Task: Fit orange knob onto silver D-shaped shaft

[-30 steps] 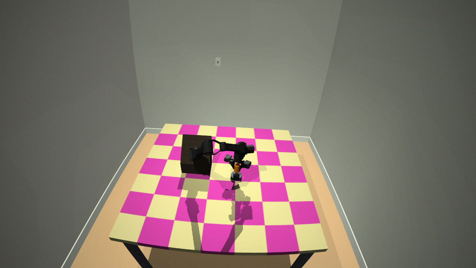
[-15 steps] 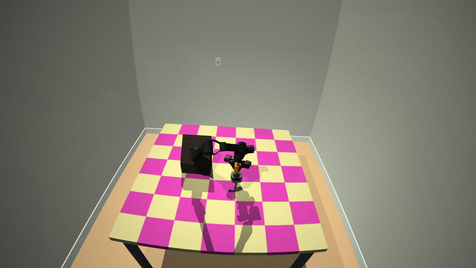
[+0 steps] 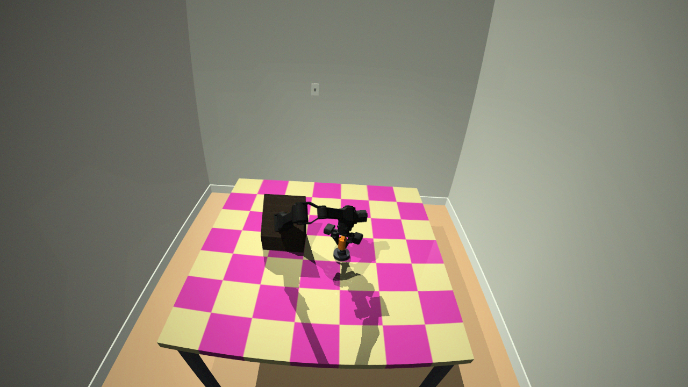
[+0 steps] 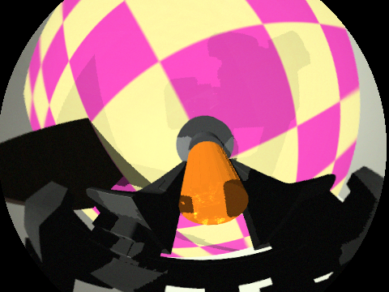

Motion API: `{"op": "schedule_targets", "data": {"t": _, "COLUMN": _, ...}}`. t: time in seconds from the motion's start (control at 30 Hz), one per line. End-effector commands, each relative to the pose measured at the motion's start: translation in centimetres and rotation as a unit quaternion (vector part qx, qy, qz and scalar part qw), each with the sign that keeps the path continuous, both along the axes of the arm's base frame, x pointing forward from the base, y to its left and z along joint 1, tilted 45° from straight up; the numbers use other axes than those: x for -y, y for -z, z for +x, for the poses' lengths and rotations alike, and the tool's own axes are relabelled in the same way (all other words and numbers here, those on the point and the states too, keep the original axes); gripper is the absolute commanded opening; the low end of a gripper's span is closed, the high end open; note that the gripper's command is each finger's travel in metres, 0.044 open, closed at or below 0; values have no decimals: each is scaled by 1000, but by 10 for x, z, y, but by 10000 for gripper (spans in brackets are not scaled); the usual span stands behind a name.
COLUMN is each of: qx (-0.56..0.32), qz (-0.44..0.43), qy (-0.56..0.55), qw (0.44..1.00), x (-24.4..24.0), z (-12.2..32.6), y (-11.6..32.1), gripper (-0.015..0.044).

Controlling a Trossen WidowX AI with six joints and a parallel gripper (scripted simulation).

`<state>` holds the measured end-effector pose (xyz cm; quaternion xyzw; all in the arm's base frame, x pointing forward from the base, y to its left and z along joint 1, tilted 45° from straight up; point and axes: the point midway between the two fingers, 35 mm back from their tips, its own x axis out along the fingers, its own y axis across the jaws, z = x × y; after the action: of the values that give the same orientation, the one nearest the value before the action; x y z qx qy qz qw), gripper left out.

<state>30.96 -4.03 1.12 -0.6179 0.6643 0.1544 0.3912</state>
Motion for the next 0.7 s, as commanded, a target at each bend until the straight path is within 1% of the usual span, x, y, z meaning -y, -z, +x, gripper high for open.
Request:
{"op": "schedule_targets", "data": {"t": 0.0, "qx": -1, "qz": -2, "qy": -3, "qw": 1000, "x": 1, "z": 0, "y": 1, "gripper": 0}}
{"op": "schedule_targets", "data": {"t": 0.67, "qx": -6, "qz": -2, "qy": -7, "qw": 1000, "x": 5, "z": 1, "y": 5, "gripper": 0}}
